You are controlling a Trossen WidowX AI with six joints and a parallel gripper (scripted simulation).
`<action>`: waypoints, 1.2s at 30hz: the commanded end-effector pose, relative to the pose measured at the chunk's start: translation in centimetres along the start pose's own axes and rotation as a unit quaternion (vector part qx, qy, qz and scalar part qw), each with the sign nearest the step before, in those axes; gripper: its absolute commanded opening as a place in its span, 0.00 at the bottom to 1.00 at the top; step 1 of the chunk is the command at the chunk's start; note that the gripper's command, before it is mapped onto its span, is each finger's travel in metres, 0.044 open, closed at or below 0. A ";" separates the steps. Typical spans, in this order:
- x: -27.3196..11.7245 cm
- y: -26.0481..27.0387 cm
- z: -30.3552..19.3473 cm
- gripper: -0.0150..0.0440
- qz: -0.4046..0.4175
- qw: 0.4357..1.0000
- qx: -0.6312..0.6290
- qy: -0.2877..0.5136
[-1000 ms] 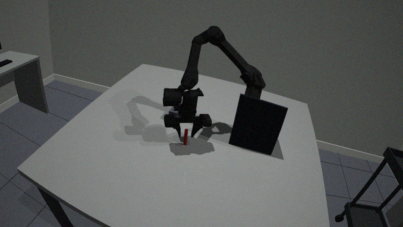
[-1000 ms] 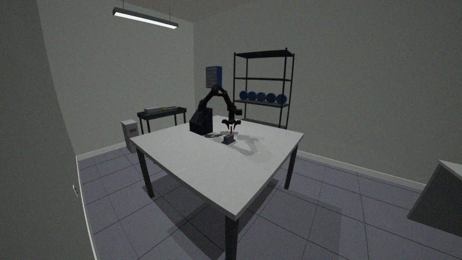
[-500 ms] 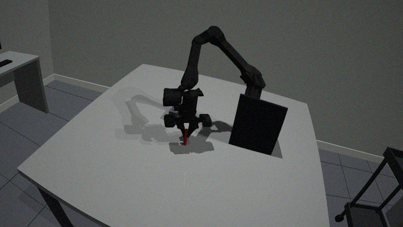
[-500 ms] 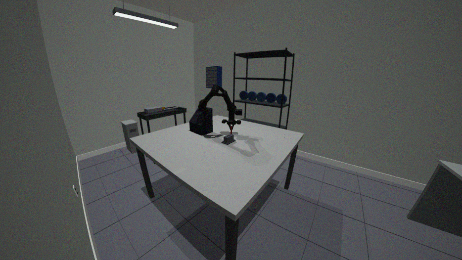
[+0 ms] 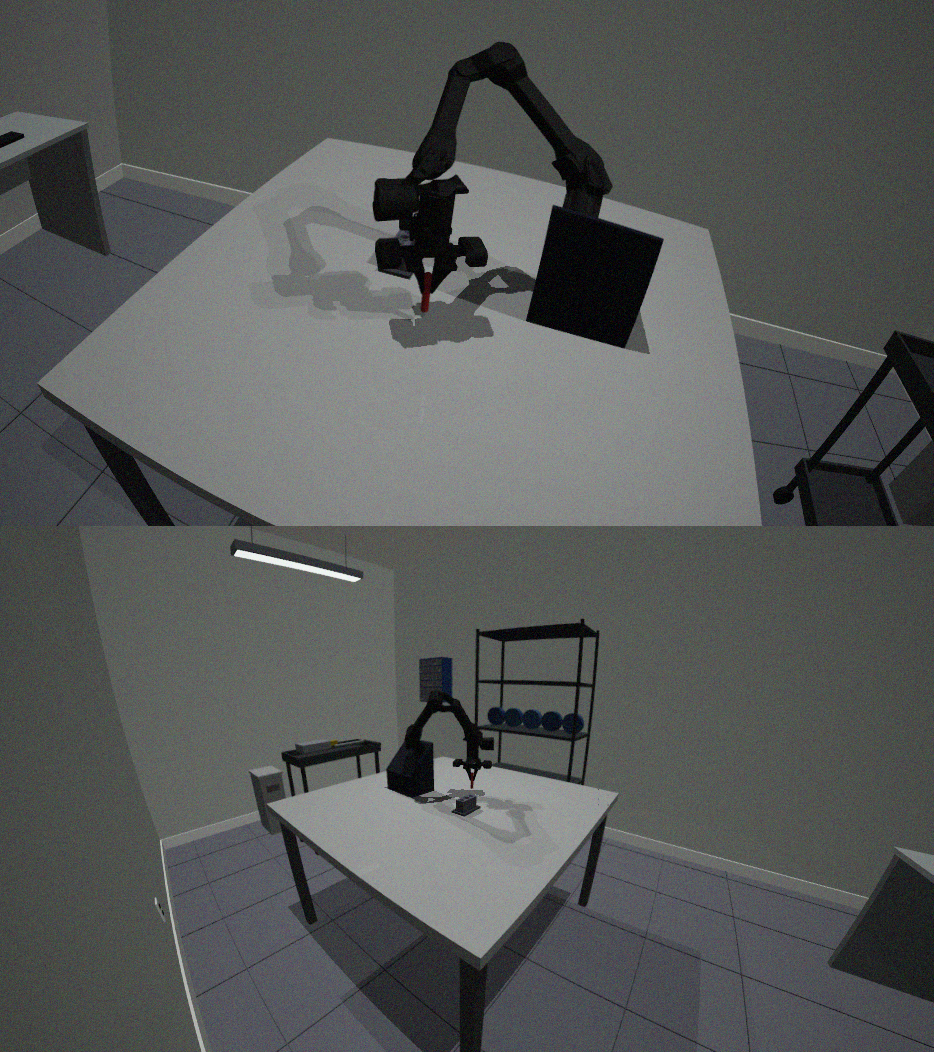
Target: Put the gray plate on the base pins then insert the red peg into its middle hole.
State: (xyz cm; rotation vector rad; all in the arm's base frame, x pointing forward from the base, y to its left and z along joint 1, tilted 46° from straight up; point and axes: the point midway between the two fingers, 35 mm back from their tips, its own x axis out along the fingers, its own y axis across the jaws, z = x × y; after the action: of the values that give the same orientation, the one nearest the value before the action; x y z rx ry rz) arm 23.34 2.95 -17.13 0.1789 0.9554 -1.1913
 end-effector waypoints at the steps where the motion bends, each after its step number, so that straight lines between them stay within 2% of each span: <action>1: -1.5 0.3 0.0 0.25 0.003 1.000 0.003 0.003; 13: -5.3 0.5 0.0 0.25 0.002 1.000 0.003 0.003; 14: -4.1 0.3 0.0 0.25 0.001 1.000 0.000 0.001; 36: -4.4 1.8 4.7 0.25 0.009 1.000 0.007 0.018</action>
State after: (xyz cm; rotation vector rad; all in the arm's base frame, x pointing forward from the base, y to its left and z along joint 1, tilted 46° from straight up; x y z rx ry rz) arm 26.36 4.44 -12.30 0.2170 0.9776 -1.1848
